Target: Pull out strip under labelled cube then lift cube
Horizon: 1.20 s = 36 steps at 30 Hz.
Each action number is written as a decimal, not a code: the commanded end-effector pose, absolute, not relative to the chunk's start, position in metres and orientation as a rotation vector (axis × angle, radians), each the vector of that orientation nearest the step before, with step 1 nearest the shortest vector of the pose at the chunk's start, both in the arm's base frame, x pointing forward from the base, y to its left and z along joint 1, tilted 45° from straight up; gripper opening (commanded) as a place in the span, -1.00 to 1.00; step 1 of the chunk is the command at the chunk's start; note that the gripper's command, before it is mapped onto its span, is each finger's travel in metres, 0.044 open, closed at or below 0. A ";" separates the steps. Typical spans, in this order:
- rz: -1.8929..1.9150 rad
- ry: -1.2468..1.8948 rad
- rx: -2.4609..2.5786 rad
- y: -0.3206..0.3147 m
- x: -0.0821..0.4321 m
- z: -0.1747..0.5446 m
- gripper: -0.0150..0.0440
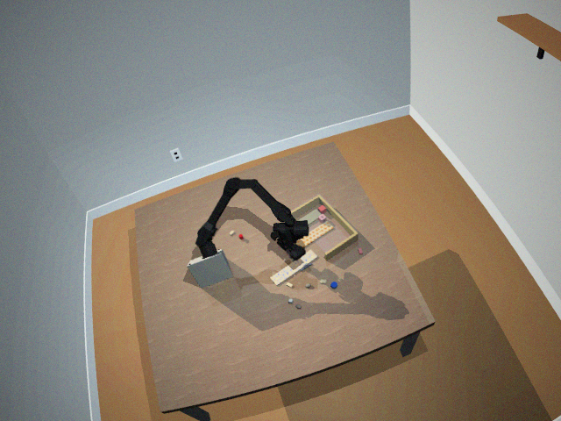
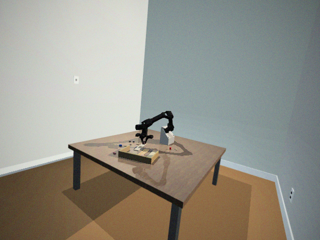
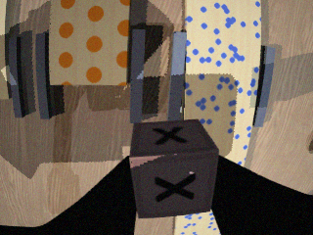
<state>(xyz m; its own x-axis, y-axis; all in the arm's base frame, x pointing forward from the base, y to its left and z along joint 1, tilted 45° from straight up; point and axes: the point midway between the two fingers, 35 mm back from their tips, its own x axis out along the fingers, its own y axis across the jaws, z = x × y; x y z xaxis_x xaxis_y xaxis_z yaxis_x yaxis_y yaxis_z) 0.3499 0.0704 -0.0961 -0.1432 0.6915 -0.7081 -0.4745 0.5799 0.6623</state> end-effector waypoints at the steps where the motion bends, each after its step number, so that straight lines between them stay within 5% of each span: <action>1: 1.021 1.375 0.193 0.069 0.340 -0.093 -0.49; 16: 1.022 1.374 0.193 0.067 0.291 -0.087 -0.49; 36: 1.021 1.374 0.192 0.042 0.296 -0.062 -0.49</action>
